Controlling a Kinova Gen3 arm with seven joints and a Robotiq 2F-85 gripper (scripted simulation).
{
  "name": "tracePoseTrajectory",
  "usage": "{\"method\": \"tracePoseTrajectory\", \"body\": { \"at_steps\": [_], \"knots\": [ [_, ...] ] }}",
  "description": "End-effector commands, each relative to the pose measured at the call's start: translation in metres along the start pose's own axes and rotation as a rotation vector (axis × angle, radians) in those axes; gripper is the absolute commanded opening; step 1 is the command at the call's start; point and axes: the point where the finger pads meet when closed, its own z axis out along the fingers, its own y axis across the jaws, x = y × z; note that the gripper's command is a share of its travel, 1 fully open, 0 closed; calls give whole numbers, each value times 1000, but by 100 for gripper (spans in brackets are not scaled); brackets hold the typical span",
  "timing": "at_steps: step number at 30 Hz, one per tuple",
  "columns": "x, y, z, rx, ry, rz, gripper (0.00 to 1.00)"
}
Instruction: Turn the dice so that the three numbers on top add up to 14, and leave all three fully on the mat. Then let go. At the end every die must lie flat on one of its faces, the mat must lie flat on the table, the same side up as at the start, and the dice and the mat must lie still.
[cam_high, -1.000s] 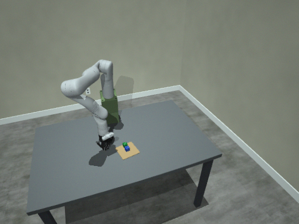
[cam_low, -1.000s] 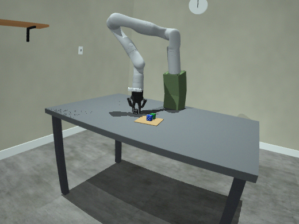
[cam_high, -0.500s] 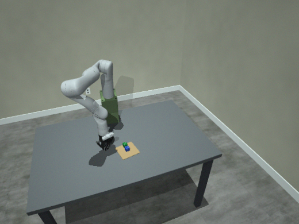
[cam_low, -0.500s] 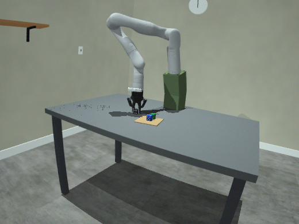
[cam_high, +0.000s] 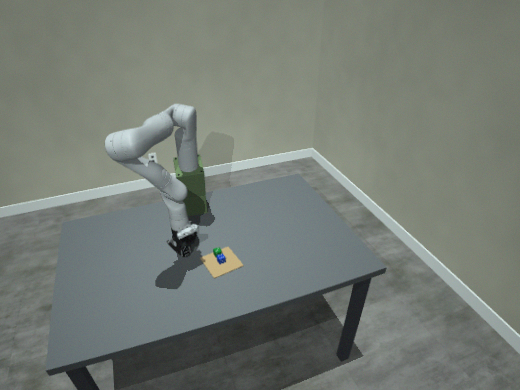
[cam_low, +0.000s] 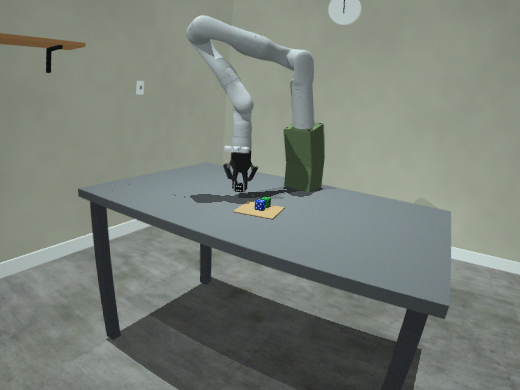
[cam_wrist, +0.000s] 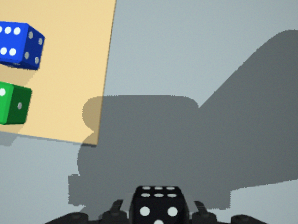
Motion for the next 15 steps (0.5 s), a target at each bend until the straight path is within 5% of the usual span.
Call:
{"method": "tracePoseTrajectory", "body": {
  "at_steps": [1, 15],
  "knots": [
    [6, 7, -24, -15, 13, -5, 26],
    [5, 6, -74, -15, 13, -5, 26]
  ]
}}
